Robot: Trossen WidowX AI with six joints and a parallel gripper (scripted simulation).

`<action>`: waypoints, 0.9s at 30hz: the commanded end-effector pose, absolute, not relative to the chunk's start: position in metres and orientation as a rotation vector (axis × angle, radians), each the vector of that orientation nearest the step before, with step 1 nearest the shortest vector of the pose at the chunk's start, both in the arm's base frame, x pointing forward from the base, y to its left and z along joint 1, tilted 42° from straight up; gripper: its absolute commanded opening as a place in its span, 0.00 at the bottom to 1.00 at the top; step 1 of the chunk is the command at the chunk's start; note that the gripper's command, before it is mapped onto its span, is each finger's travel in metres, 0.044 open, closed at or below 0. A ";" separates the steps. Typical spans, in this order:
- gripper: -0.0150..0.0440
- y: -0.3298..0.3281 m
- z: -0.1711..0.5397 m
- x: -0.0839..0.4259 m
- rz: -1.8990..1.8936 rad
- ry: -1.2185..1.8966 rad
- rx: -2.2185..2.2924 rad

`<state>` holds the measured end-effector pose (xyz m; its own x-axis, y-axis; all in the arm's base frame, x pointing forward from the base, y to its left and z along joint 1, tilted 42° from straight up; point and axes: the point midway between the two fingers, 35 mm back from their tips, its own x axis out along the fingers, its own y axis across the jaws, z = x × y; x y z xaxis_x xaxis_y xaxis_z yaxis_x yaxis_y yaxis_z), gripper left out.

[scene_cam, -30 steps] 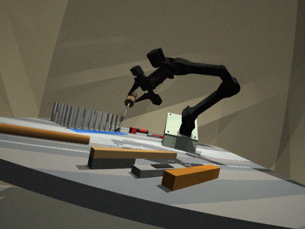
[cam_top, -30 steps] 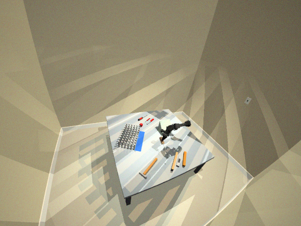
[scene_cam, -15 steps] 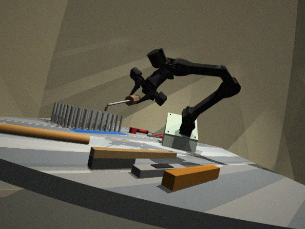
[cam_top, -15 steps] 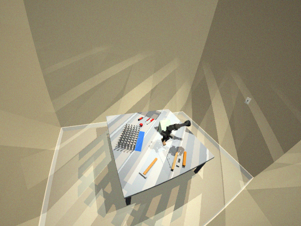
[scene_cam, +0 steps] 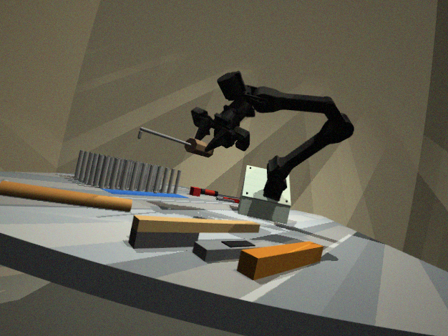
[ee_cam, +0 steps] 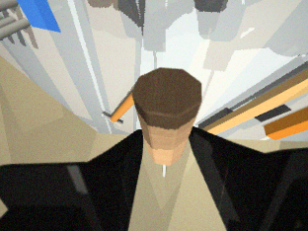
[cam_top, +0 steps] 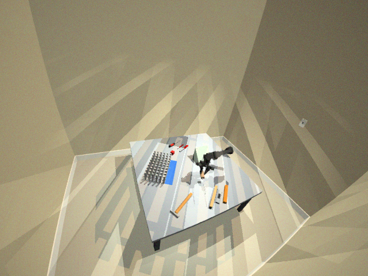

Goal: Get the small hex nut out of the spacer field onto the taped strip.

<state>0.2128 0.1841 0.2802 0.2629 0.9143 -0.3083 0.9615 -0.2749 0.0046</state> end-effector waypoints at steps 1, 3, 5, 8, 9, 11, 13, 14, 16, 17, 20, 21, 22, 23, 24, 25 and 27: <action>0.25 0.185 0.281 0.211 -0.394 1.785 2.360; 0.25 0.185 0.281 0.211 -0.394 1.785 2.360; 0.25 0.186 0.281 0.211 -0.395 1.785 2.359; 0.25 0.187 0.279 0.212 -0.395 1.785 2.358; 0.25 0.187 0.279 0.212 -0.396 1.785 2.358; 0.25 0.188 0.277 0.213 -0.397 1.784 2.357; 0.25 0.189 0.276 0.213 -0.397 1.784 2.356; 0.25 0.190 0.275 0.213 -0.398 1.784 2.356; 0.25 0.191 0.274 0.214 -0.398 1.784 2.355; 0.25 0.192 0.274 0.214 -0.398 1.784 2.354; 0.25 0.193 0.272 0.215 -0.399 1.783 2.353; 0.25 0.194 0.271 0.215 -0.400 1.783 2.353; 0.25 0.194 0.271 0.215 -0.400 1.783 2.352; 0.25 0.195 0.270 0.215 -0.400 1.783 2.352; 0.25 0.195 0.269 0.216 -0.401 1.783 2.352; 0.25 0.196 0.269 0.216 -0.401 1.782 2.351; 0.25 0.197 0.267 0.216 -0.401 1.782 2.351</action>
<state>0.2145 0.1956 0.2723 0.2502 0.9193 -0.3037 0.9628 -0.2693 -0.0220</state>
